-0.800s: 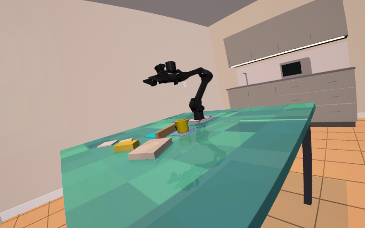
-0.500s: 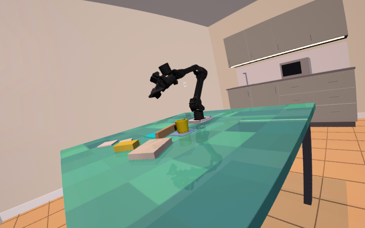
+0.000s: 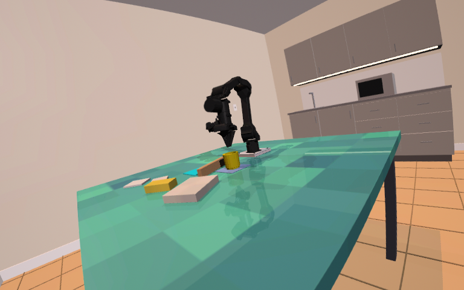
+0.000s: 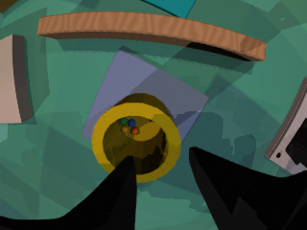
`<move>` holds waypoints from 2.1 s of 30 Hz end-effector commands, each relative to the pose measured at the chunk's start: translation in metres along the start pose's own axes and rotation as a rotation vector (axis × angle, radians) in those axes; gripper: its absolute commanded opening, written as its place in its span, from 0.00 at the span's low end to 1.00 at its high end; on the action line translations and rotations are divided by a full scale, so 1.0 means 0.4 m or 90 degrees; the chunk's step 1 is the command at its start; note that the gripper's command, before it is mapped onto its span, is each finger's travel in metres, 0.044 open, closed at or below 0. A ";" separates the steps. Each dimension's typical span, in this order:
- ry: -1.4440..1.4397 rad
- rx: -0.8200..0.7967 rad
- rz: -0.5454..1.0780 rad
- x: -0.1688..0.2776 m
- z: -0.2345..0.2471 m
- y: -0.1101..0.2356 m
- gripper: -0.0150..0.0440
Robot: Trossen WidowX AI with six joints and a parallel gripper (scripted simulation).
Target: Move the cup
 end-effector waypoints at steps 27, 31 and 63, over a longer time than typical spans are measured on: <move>-0.042 0.059 0.008 0.012 0.002 -0.085 0.54; -0.042 0.059 0.008 0.012 0.000 -0.101 0.54; -0.040 0.057 0.010 0.014 -0.010 -0.156 0.39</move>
Point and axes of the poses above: the point midway between the two fingers, 35 mm back from their tips, its own y axis back along the fingers, its own z axis across the jaws, x = y × z, the point moved 10 cm from there along y, back along the fingers, and after that the axes turned 3 degrees about -y, right-handed, at the moved point
